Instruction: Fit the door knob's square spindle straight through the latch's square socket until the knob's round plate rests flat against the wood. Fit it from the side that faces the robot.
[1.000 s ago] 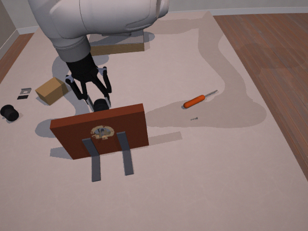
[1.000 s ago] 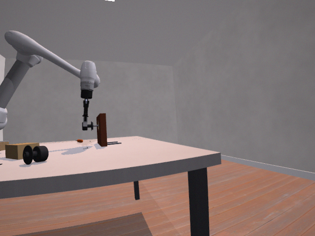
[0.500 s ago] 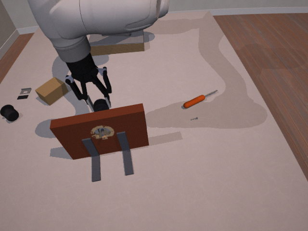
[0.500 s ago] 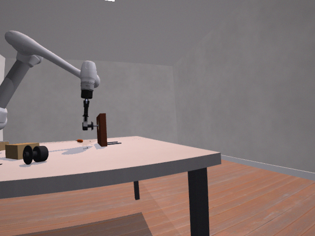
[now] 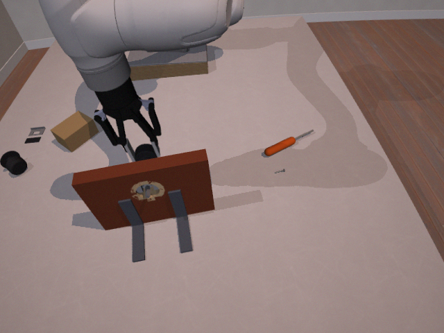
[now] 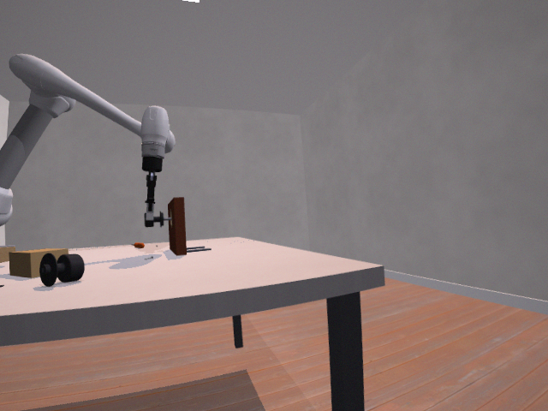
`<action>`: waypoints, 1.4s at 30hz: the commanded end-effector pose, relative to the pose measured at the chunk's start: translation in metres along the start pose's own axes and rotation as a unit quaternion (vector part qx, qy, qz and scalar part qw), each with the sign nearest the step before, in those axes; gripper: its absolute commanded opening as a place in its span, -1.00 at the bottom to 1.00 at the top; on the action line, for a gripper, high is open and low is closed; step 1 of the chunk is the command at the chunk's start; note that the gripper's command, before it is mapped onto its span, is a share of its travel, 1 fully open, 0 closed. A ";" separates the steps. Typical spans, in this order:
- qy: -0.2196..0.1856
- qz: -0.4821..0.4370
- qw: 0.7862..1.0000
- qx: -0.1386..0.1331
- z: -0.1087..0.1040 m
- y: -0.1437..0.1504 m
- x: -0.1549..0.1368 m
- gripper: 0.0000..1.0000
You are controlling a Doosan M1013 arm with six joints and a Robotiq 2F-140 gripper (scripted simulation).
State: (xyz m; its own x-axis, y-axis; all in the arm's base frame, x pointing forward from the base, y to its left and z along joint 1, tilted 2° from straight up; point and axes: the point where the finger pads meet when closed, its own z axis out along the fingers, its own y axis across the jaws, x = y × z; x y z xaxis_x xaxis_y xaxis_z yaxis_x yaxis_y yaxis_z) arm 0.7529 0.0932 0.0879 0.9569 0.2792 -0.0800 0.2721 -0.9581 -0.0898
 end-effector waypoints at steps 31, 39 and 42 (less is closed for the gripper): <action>-0.002 0.001 1.000 0.003 -0.001 -0.003 0.006 -0.16; -0.002 0.001 1.000 0.003 -0.001 -0.003 0.007 -0.16; -0.002 0.001 1.000 0.003 -0.001 -0.003 0.008 -0.16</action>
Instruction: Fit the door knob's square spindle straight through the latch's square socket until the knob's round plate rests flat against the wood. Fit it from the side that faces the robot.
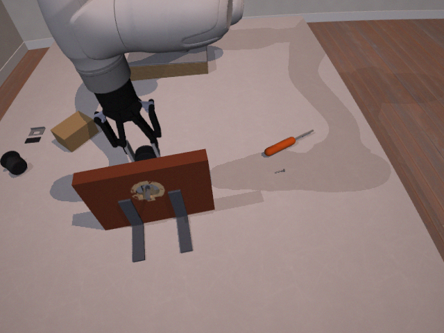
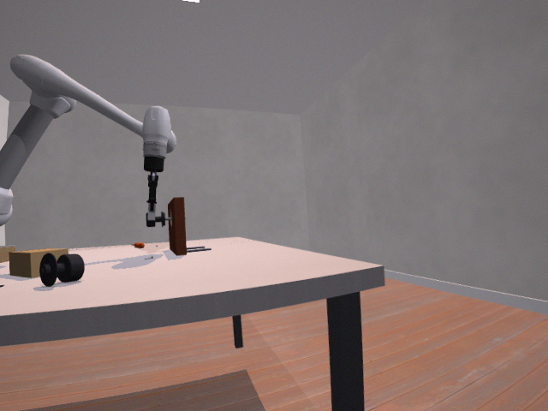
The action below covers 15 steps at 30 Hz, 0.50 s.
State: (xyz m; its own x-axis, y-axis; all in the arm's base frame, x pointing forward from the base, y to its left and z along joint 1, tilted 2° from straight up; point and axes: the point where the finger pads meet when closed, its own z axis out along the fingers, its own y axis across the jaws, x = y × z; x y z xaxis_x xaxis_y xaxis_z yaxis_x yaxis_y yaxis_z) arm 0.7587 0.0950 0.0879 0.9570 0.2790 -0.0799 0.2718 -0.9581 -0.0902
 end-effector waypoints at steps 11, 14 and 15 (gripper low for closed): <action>-0.002 0.001 1.000 0.003 -0.001 -0.003 0.005 -0.16; -0.002 0.001 1.000 0.003 -0.001 -0.003 0.005 -0.16; -0.002 0.001 1.000 0.003 -0.001 -0.003 0.005 -0.16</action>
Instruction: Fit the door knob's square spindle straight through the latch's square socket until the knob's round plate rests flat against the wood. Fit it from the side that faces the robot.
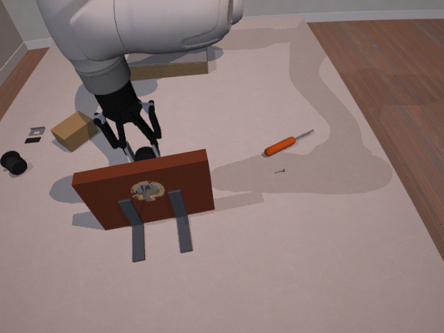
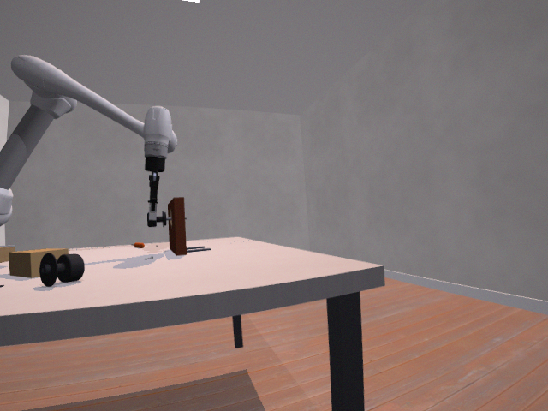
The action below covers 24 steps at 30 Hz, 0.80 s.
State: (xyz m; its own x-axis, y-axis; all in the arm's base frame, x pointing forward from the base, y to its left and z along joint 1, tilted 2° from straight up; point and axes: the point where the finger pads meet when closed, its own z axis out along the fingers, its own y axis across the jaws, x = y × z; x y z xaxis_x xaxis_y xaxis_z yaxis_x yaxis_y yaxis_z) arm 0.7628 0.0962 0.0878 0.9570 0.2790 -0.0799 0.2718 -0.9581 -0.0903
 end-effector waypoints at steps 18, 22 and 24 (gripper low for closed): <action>-0.002 0.001 1.000 0.003 -0.001 -0.003 0.006 -0.16; -0.002 0.001 1.000 0.003 -0.001 -0.003 0.006 -0.16; -0.002 0.001 1.000 0.003 -0.001 -0.003 0.006 -0.16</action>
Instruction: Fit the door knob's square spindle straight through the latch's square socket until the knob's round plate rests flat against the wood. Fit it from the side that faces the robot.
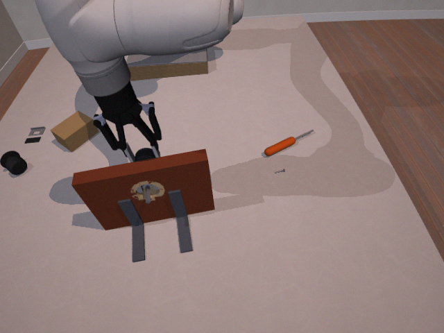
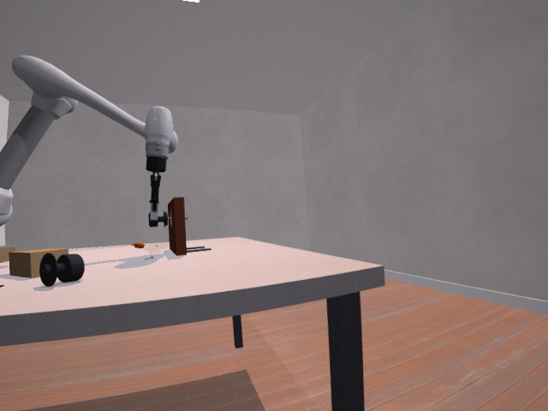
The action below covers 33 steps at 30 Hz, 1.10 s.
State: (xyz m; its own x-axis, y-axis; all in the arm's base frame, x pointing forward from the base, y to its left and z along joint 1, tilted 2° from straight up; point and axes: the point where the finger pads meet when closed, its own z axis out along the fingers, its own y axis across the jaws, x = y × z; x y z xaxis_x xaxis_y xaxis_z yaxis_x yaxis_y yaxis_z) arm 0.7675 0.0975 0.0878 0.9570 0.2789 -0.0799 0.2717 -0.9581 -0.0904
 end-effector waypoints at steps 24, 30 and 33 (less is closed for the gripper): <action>-0.002 0.001 1.000 0.003 -0.001 -0.003 0.006 -0.16; -0.002 0.001 1.000 0.003 -0.001 -0.003 0.006 -0.16; -0.002 0.001 1.000 0.003 -0.001 -0.003 0.006 -0.16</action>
State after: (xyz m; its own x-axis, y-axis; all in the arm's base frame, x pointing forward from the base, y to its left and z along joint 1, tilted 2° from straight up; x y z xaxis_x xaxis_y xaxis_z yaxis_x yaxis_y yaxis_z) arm 0.7725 0.0990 0.0877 0.9570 0.2789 -0.0798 0.2717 -0.9581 -0.0904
